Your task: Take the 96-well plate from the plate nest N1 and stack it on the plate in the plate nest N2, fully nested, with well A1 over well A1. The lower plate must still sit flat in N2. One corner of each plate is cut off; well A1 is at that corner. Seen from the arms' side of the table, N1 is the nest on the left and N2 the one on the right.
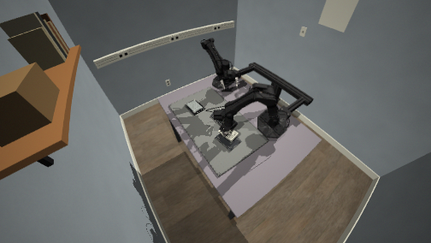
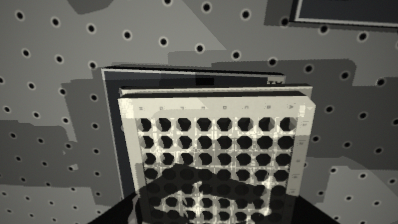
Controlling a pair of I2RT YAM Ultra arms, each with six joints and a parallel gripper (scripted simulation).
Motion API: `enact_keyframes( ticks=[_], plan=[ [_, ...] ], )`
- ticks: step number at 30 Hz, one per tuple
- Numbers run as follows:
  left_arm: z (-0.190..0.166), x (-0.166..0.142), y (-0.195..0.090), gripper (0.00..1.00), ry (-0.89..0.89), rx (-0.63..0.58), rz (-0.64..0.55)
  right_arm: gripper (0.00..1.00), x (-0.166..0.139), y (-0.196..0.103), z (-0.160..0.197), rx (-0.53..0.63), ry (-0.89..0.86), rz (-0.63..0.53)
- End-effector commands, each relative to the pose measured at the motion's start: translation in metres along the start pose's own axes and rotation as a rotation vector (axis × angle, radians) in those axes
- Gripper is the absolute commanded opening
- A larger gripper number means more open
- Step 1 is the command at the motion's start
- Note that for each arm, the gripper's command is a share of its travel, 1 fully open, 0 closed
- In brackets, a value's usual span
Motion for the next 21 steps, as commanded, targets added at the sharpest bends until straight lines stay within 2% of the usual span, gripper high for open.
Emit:
enact_keyframes(
  ticks=[1,5,10,12,21],
  plan=[
    [-0.020,0.051,-0.007,0.78,-0.032,-0.012,-0.005,1.00,0.012,-0.002,0.003,0.008,0.015,-0.046],
    [-0.045,0.097,-0.008,0.78,-0.002,-0.021,-0.007,1.00,0.012,-0.002,0.003,0.008,0.015,-0.046],
    [-0.066,0.140,-0.010,0.78,0.026,-0.015,-0.005,1.00,0.012,-0.002,0.003,0.008,0.015,-0.046],
    [-0.066,0.140,-0.010,0.78,0.026,-0.015,-0.005,1.00,0.012,-0.002,0.003,0.008,0.015,-0.046],
    [-0.085,0.183,-0.011,0.78,0.093,-0.014,-0.013,1.00,0.012,-0.002,0.003,0.008,0.015,-0.046]
  ],
)
Point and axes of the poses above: on each arm, the point where the finger pads meet when closed, its own y axis out along the fingers, its own z axis across the jaws, x = y × z, the point moved 3 cm from there along -y, back along the fingers, and after that the axes turned 10 degrees about y, right-handed, at the moved point
